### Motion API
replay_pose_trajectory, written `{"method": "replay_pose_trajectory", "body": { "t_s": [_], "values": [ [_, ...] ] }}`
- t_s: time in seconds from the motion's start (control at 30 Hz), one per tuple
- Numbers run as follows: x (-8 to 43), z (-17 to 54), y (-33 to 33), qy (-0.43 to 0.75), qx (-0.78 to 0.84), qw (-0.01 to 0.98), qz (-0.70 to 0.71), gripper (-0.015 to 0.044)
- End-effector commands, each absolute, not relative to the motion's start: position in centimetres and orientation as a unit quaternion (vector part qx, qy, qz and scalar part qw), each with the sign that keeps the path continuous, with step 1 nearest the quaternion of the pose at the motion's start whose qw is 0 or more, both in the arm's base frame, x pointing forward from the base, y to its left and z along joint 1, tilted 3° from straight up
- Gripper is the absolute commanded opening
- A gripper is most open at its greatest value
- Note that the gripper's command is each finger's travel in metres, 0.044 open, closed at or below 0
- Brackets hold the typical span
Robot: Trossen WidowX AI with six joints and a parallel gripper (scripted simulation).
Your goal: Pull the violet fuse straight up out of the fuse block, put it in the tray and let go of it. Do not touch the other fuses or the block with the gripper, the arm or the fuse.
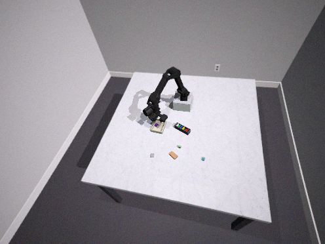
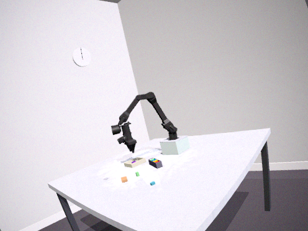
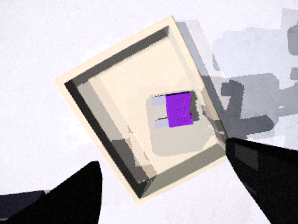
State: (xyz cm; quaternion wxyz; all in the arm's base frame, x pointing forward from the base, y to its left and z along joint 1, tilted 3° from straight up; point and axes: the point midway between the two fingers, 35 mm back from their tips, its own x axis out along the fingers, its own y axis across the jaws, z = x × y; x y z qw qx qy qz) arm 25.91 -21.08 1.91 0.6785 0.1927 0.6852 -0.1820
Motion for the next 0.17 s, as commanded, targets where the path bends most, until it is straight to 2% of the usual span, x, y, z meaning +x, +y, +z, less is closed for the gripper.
{"method": "replay_pose_trajectory", "body": {
  "t_s": [0.0, 0.13],
  "values": [
    [25.91, 1.91, -21.08, 0.685, 0.193, 0.679, -0.182, 0.0330],
    [25.91, 1.91, -21.08, 0.685, 0.193, 0.679, -0.182, 0.0330]
  ]
}}
